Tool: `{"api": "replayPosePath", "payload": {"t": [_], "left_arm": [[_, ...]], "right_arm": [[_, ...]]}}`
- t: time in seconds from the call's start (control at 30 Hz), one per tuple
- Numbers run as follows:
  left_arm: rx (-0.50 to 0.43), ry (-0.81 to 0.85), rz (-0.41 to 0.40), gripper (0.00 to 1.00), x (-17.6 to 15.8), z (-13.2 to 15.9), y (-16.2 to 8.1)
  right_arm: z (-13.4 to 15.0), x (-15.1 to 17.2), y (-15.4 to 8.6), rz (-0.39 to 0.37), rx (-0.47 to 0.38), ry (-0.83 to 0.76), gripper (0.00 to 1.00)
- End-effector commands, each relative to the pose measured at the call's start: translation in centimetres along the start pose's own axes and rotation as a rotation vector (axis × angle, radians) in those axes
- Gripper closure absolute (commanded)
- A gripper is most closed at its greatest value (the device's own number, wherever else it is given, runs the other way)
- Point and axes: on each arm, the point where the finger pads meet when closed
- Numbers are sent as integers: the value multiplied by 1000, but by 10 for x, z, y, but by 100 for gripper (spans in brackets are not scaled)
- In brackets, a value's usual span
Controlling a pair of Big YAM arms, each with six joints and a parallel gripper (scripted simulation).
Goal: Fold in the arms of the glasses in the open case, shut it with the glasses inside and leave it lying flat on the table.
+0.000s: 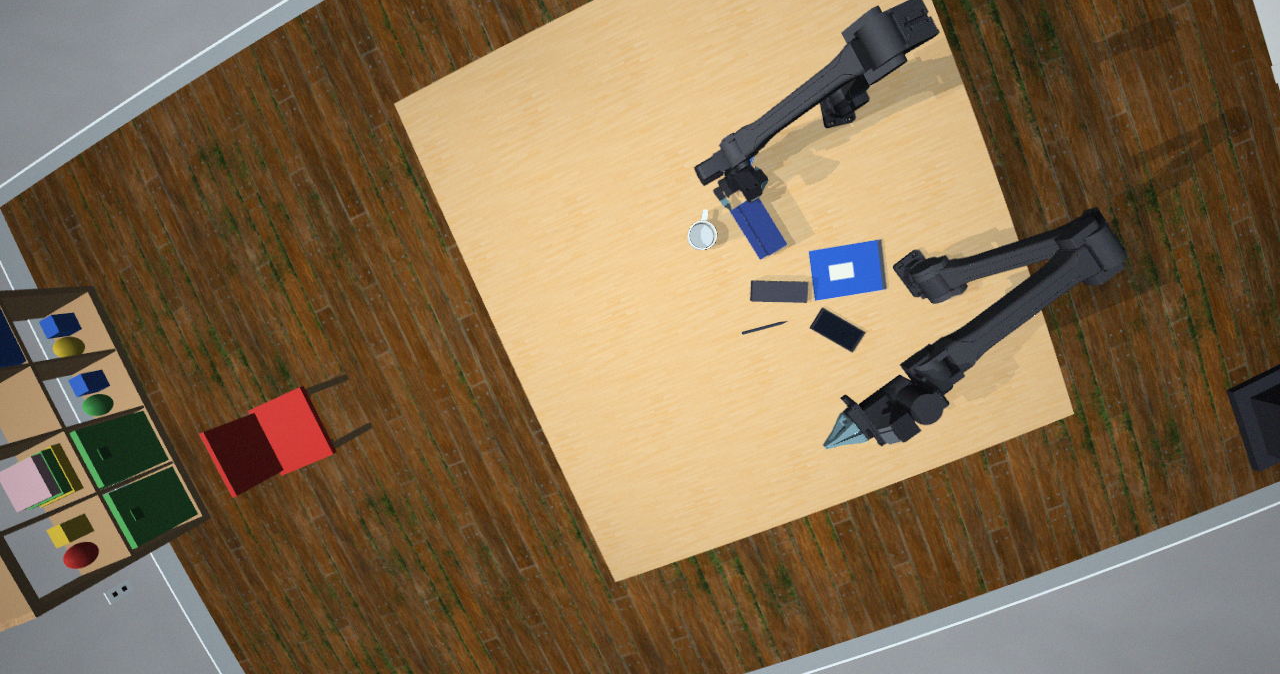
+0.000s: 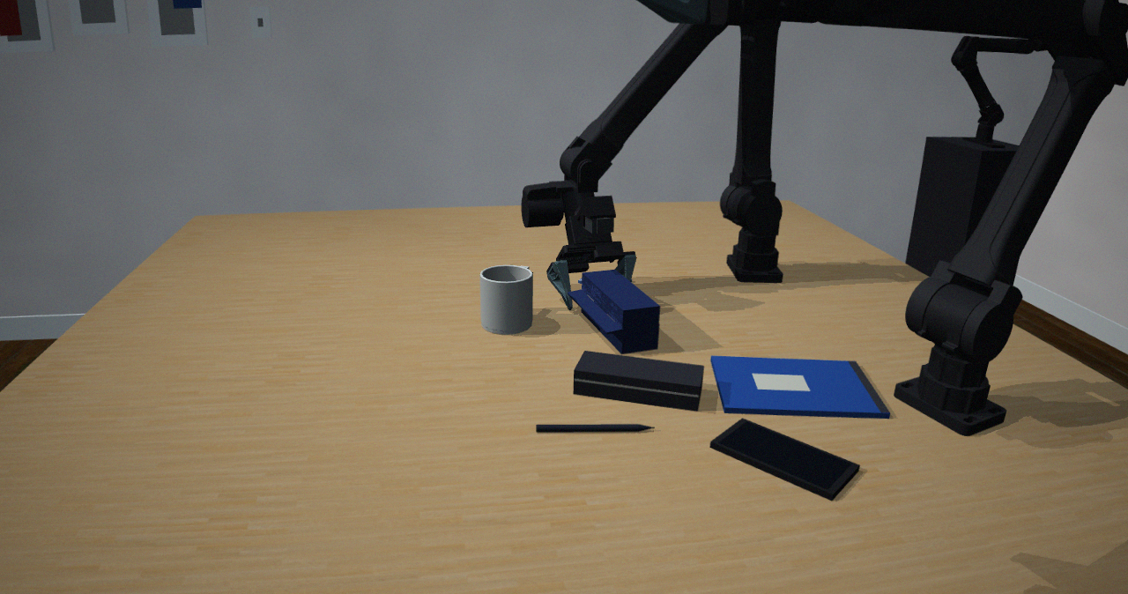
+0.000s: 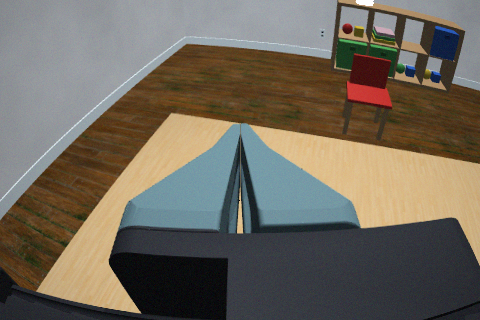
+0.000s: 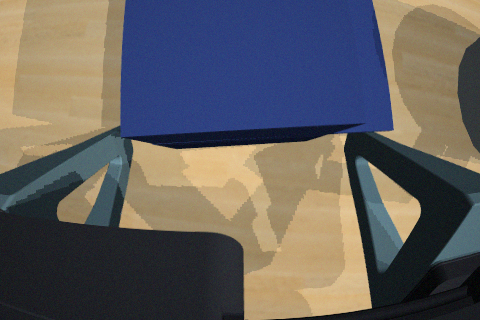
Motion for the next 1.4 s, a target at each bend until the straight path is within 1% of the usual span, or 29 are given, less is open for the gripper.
{"api": "replayPosePath", "payload": {"t": [0.0, 0.03, 0.23, 0.27, 0.37, 0.77, 0.9, 0.93, 1.03, 1.07, 1.17, 1.37], "left_arm": [[-68, 18, -7, 100, 5, -47, 3], [-70, 17, -8, 100, 5, -47, 3], [-72, 17, -8, 100, 5, -48, 3], [-72, 17, -8, 100, 5, -48, 3], [-72, 17, -8, 100, 5, -48, 3], [-72, 17, -8, 100, 5, -48, 3], [-72, 17, -8, 100, 5, -48, 3], [-72, 17, -8, 100, 5, -48, 3], [-72, 17, -8, 100, 5, -48, 3], [-72, 17, -8, 100, 5, -48, 3], [-72, 17, -8, 100, 5, -48, 3], [-72, 17, -8, 100, 5, -48, 3]], "right_arm": [[-15, -15, -12, 41, -14, -57, 0], [-14, -21, -22, 51, -15, -47, 0], [-13, -21, -44, 55, -9, -47, 0], [-12, -21, -47, 55, -8, -47, 0], [-12, -20, -47, 47, -6, -47, 0], [-12, -20, -93, 57, -3, -48, 0], [-12, -20, -89, 48, -2, -48, 0], [-10, -14, -80, 21, -1, -42, 0], [-14, -18, -79, 20, 1, -53, 0], [-17, -28, -96, 87, 1, -26, 0], [-16, -37, -105, 131, 9, 24, 0], [-20, -61, -123, 249, 37, 119, 0]]}}
Point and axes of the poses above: on each arm, the point where the finger pads meet when closed, its own y axis out along the fingers, its own x axis across the jaws, z = x × y, and after that the axes turned 11 degrees about y, right-handed
